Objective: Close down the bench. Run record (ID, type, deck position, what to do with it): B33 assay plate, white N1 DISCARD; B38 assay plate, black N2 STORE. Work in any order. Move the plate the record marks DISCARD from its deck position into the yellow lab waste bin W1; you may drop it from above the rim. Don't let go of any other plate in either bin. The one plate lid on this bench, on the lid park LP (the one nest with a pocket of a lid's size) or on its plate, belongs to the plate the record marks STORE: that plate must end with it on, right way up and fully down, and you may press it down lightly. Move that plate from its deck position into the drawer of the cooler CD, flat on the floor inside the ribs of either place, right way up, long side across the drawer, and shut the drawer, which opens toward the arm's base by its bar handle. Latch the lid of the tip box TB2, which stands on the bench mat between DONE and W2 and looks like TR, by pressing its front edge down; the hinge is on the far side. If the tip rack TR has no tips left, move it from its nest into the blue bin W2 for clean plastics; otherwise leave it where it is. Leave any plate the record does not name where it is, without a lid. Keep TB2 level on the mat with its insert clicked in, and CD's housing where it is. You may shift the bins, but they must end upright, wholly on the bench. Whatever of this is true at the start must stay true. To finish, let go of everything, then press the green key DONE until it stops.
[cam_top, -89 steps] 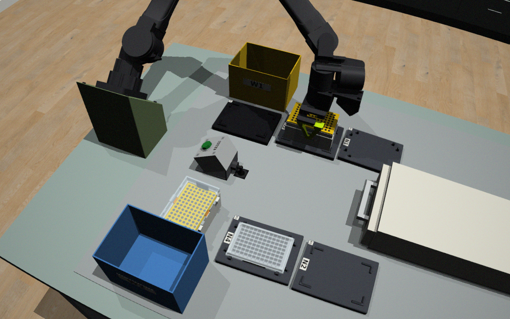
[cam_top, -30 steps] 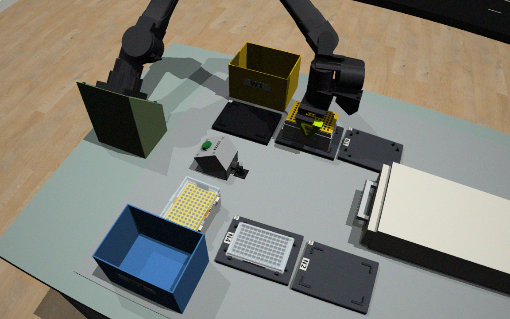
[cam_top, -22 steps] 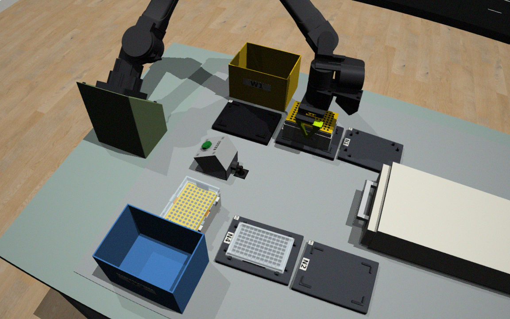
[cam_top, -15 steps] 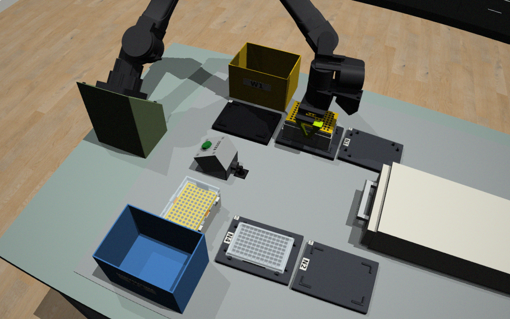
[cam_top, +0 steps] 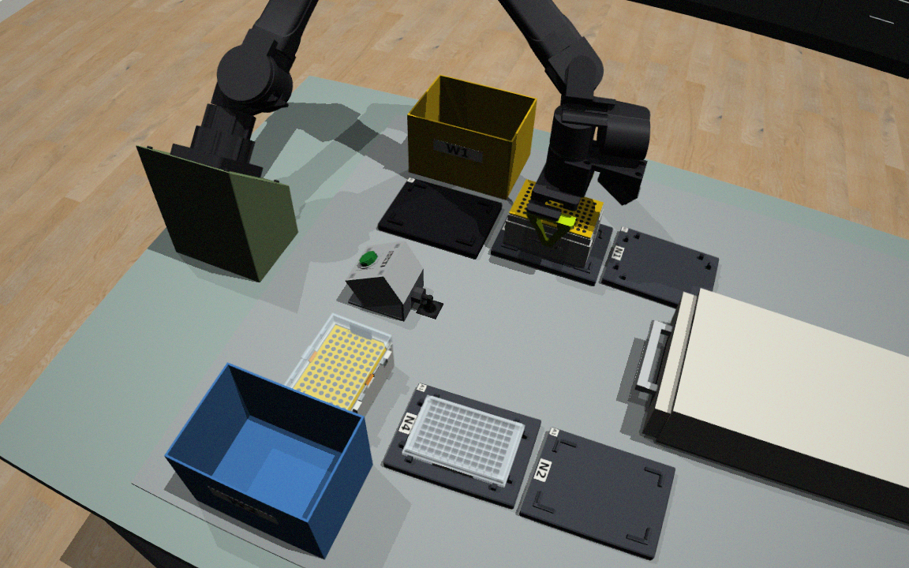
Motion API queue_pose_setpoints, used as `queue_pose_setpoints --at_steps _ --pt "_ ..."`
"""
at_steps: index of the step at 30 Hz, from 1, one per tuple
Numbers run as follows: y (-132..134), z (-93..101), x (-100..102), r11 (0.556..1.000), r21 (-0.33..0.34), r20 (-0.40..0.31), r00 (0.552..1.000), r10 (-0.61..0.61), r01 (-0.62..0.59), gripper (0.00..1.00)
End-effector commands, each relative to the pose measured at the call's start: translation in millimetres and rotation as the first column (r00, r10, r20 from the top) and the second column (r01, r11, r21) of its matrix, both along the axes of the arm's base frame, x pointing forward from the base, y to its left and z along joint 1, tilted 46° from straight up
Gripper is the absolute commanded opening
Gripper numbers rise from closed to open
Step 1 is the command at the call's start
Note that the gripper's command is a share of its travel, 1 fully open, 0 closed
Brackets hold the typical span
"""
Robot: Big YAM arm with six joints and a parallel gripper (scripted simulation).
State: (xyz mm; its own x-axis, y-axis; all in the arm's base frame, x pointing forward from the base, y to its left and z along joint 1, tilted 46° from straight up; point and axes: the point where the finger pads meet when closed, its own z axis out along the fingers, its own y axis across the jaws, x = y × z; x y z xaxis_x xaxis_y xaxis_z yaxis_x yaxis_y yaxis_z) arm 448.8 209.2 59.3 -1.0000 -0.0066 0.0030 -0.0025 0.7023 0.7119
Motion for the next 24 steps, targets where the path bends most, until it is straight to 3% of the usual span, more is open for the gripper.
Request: queue_pose_setpoints --at_steps 1,24 --pt "-12.3 26.1 19.0 1.000 0.014 0.062 0.998 -0.027 0.026 0.00" --pt "-26.5 43.9 21.2 1.000 0.014 0.070 0.997 -0.023 0.022 0.00"
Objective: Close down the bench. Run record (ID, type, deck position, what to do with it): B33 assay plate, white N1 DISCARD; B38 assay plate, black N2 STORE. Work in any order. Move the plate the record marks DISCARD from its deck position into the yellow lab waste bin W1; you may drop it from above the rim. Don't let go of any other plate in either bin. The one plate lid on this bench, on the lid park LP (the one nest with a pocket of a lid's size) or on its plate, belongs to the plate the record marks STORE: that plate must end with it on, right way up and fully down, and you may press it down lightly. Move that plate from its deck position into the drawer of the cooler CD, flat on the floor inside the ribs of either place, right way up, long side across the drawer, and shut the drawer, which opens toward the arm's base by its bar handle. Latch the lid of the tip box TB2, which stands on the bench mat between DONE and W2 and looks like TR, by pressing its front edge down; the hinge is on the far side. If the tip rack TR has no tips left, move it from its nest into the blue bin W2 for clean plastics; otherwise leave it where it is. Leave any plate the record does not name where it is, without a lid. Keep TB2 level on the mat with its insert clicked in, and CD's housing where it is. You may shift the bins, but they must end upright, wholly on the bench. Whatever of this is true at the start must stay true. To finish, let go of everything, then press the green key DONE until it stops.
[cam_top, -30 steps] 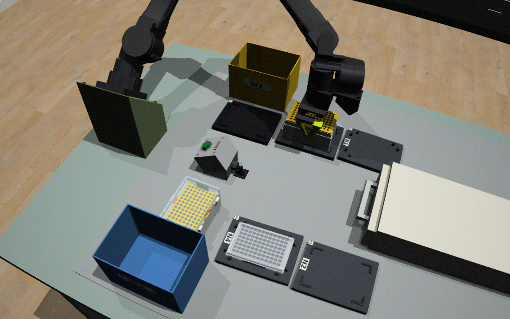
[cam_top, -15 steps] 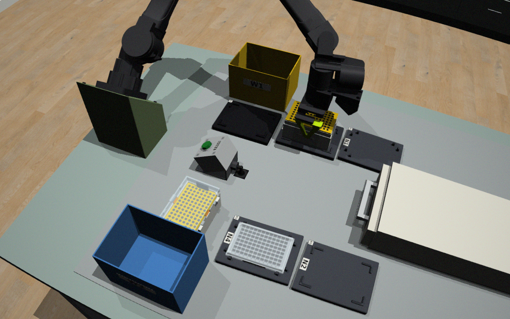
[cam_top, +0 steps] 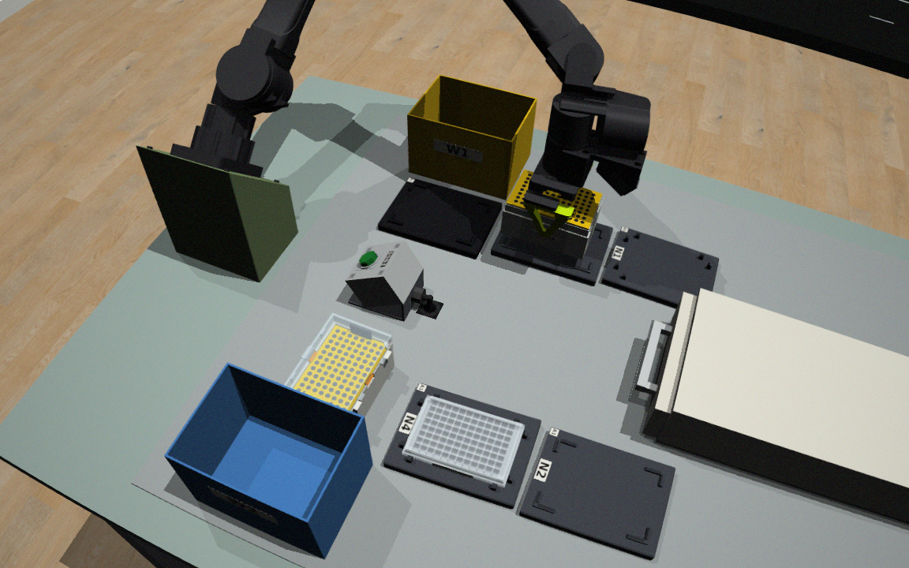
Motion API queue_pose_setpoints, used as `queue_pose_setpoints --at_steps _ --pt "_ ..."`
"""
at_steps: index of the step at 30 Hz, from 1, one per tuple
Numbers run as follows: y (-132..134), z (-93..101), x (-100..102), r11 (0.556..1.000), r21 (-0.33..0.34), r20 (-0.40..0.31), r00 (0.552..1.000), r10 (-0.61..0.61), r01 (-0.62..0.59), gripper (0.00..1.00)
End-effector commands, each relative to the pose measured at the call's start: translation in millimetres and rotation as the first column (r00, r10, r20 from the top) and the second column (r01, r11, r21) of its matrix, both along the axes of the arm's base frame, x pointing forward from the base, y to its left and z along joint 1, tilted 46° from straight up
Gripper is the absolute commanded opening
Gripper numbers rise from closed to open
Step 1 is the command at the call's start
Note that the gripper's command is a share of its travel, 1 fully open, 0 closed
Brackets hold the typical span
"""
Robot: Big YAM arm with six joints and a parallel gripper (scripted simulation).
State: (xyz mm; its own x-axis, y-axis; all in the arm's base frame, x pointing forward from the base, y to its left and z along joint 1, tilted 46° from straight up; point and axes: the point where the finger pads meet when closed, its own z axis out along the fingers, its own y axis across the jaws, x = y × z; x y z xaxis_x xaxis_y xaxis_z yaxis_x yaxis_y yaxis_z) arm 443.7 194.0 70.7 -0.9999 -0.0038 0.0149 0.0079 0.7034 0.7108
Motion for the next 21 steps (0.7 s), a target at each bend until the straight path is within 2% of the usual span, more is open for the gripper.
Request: queue_pose_setpoints --at_steps 1,21 --pt "-12.3 33.5 26.2 1.000 0.016 0.082 0.996 -0.021 0.019 0.00" --pt "-30.1 50.8 25.6 1.000 0.013 0.084 0.996 -0.021 0.020 0.00"
